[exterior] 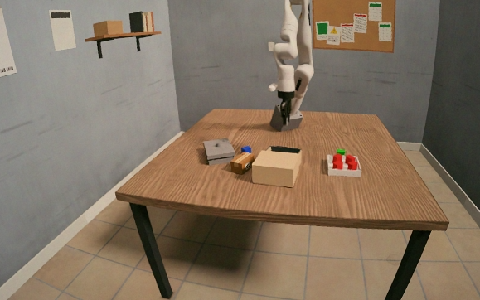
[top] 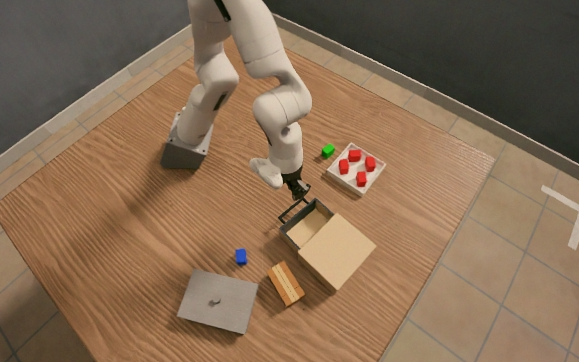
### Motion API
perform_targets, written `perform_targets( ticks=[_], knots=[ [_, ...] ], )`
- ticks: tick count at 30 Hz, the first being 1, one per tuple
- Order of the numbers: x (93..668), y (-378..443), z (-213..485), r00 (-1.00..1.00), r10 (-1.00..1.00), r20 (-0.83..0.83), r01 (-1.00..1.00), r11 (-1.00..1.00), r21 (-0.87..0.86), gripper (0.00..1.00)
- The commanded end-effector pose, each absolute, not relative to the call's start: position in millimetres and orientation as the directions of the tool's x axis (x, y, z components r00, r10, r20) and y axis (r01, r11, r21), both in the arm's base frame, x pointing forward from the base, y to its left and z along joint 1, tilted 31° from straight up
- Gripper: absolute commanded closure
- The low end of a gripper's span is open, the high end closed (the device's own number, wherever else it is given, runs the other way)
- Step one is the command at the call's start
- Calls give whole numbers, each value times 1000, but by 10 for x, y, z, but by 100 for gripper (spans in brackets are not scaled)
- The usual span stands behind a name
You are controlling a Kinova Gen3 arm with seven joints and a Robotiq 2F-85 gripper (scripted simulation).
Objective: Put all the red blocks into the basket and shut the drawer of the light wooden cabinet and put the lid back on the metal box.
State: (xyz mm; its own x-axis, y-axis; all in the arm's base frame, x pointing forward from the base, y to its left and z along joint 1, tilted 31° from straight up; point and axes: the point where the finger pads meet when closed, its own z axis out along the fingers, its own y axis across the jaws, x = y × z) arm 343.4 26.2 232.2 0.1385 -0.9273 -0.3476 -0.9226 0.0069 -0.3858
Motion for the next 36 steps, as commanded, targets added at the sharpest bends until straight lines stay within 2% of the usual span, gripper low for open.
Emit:
perform_targets(
  ticks=[1,2,36],
  knots=[
    [3419,263,2312,148,-926,-347,-923,-3,-384,39],
    [3419,263,2312,148,-926,-347,-923,-3,-384,70],
    [3419,263,2312,148,-926,-347,-923,-3,-384,70]
  ],
)
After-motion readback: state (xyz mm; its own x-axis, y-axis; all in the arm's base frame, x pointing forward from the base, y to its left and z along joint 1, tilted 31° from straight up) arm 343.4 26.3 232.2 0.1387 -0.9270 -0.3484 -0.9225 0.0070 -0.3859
